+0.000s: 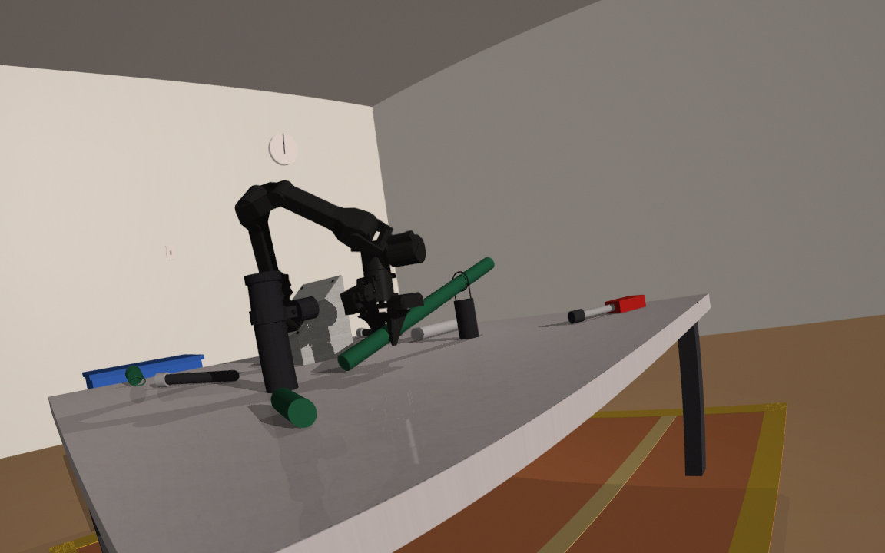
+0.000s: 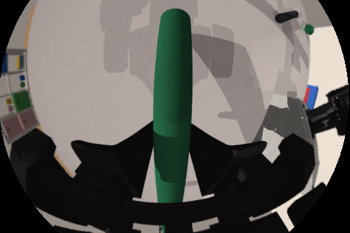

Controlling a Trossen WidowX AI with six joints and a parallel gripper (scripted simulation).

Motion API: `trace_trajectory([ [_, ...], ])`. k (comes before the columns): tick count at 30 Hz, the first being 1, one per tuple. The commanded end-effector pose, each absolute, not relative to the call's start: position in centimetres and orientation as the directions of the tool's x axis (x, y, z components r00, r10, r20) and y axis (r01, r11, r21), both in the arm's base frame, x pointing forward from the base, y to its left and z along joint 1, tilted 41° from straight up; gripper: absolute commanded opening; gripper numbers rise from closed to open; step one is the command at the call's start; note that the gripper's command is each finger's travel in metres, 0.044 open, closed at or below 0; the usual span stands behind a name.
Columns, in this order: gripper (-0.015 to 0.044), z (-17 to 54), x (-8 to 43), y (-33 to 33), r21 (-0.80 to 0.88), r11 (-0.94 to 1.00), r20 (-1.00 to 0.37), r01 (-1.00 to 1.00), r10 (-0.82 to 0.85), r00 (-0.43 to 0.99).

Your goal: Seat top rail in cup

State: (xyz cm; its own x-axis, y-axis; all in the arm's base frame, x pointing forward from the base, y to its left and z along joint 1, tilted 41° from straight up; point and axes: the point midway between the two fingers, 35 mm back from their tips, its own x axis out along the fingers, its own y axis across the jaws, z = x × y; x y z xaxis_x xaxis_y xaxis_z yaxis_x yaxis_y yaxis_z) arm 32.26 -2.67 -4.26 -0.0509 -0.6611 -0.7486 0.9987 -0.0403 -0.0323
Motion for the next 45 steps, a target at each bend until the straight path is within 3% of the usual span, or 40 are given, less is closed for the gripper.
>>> trace_trajectory([
  [1, 0.0, -3.5, 32.4, -2.0, -0.033, -0.036, -0.731, 0.999, -0.68, -0.048],
  [18, 0.0, 3.1, 32.3, 1.0, -0.016, -0.042, -0.543, 0.999, -0.839, -0.044],
  [45, 0.0, 3.3, 32.4, 1.1, -0.022, -0.048, -0.557, 0.999, -0.829, -0.052],
])
